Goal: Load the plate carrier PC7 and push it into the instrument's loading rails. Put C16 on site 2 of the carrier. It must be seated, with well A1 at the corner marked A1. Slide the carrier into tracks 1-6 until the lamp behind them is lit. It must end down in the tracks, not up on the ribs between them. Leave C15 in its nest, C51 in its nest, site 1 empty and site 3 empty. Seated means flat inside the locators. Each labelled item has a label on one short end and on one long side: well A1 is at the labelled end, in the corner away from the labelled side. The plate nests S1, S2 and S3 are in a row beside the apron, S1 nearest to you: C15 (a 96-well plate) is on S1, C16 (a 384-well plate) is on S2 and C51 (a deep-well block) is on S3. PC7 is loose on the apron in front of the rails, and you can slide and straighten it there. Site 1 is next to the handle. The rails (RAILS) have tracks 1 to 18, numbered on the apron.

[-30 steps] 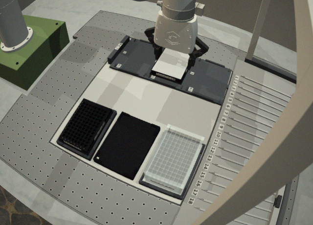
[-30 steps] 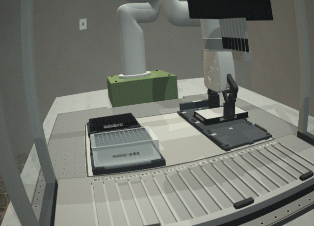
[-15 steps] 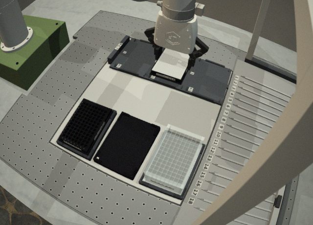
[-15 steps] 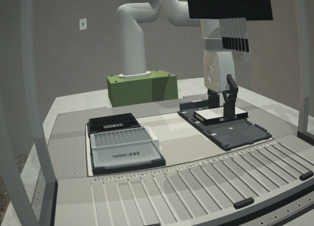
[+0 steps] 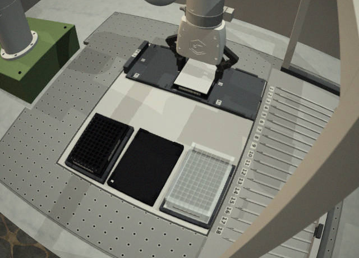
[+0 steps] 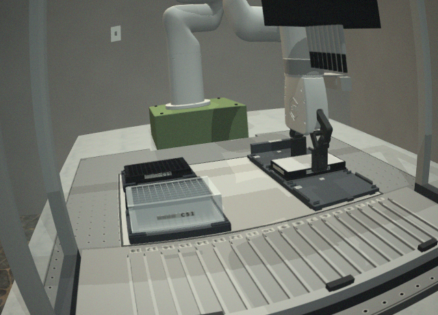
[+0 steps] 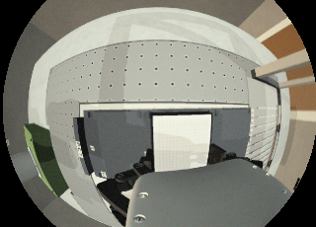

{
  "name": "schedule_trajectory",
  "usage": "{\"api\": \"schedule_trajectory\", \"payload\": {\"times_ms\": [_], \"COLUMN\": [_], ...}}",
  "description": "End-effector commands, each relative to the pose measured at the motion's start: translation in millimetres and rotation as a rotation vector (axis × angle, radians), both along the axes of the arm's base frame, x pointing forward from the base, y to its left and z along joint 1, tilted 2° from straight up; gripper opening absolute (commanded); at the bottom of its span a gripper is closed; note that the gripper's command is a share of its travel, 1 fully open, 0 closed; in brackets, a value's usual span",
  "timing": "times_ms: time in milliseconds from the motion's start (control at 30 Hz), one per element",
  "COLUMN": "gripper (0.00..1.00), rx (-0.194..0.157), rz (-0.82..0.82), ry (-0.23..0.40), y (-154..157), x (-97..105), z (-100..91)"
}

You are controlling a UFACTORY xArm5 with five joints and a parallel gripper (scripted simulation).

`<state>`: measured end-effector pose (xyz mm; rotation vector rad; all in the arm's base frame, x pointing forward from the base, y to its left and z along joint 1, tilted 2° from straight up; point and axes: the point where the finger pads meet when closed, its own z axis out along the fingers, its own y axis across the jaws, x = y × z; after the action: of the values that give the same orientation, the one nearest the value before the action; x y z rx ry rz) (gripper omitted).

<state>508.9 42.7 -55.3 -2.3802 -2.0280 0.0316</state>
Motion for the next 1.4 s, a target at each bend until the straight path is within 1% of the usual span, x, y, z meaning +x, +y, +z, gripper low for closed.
{"api": "schedule_trajectory", "payload": {"times_ms": [0, 700, 733, 1367], "gripper": [0.00, 0.00, 1.00, 1.00], "rx": [0.000, 0.000, 0.000, 0.000], "rz": [0.000, 0.000, 0.000, 0.000], "ry": [-0.005, -0.005, -0.005, -0.005], "y": [0.2, 0.2, 0.2, 0.2], "x": [1.8, 1.8, 1.7, 1.7], "z": [0.0, -2.2, -2.8, -2.8]}}
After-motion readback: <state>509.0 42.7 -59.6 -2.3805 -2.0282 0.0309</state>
